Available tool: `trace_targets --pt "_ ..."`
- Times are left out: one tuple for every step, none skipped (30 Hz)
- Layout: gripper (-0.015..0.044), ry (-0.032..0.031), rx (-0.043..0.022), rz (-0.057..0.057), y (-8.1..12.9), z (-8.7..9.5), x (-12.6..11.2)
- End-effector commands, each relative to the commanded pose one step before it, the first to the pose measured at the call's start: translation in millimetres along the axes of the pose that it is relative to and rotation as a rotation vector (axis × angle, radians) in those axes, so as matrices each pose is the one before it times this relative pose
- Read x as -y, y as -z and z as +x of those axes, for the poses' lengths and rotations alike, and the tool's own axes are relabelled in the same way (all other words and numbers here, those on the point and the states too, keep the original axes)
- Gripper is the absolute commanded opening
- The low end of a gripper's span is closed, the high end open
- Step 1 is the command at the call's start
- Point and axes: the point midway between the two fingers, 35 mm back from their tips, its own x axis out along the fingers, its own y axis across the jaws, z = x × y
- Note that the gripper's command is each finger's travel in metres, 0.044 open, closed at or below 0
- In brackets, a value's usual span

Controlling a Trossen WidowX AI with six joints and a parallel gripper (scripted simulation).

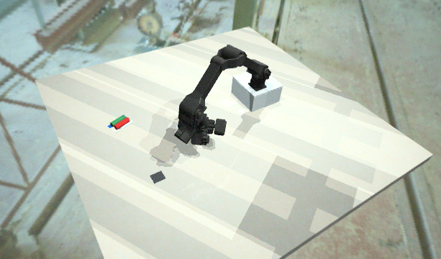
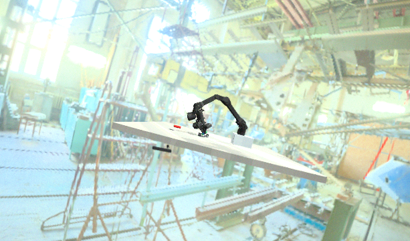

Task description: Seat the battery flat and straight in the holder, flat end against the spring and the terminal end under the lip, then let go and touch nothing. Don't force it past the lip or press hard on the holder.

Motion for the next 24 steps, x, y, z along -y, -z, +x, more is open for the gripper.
trace_targets --pt "0.0065 -0.00328 0.02711 0.0052 -6.44 -4.20 0.11" --pt "0.0065 -0.00044 -0.00010 0.0000 -0.11 -0.06 0.00" --pt "0.0065 -0.00041 -0.00008 0.0000 -0.10 -0.06 0.00" --pt "0.0065 -0.00065 -0.00013 -0.0001 -0.15 -0.09 0.01" --pt "0.0065 -0.00044 -0.00009 0.0000 -0.11 -0.06 0.00" --pt "0.0065 -0.00043 -0.00008 0.0000 -0.10 -0.05 0.00" --pt "0.0065 -0.00068 -0.00013 0.0000 -0.16 -0.09 0.01" --pt "0.0065 -0.00046 -0.00009 0.0000 -0.11 -0.06 0.00" --pt "0.0065 -0.00062 -0.00001 0.0000 -0.12 -0.07 0.01" --pt "0.0065 -0.00072 -0.00001 0.0000 -0.14 -0.08 0.02" --pt "0.0065 -0.00024 0.00000 0.0000 -0.05 -0.03 0.01" --pt "0.0065 -0.00052 0.00004 0.0000 -0.11 -0.06 0.01" --pt "0.0065 -0.00079 0.00006 0.0001 -0.17 -0.10 0.01" --pt "0.0065 -0.00028 0.00002 0.0000 -0.06 -0.03 0.00" --pt "0.0065 -0.00055 0.00013 0.0000 -0.11 -0.07 0.01" --pt "0.0065 -0.00078 0.00019 0.0000 -0.16 -0.10 0.02" --pt "0.0065 -0.00027 0.00007 0.0000 -0.06 -0.04 0.01" --pt "0.0065 -0.00053 0.00021 0.0000 -0.10 -0.07 0.01" --pt "0.0065 -0.00077 0.00031 0.0000 -0.15 -0.10 0.01" --pt "0.0065 -0.00027 0.00011 0.0000 -0.05 -0.03 0.00" --pt "0.0065 -0.00046 0.00026 0.0000 -0.08 -0.05 0.02" --pt "0.0065 -0.00067 0.00038 0.0000 -0.11 -0.07 0.02" --pt "0.0065 -0.00023 0.00013 0.0000 -0.04 -0.03 0.01" --pt "0.0065 0.00000 0.00000 0.0000 0.00 0.00 0.00"
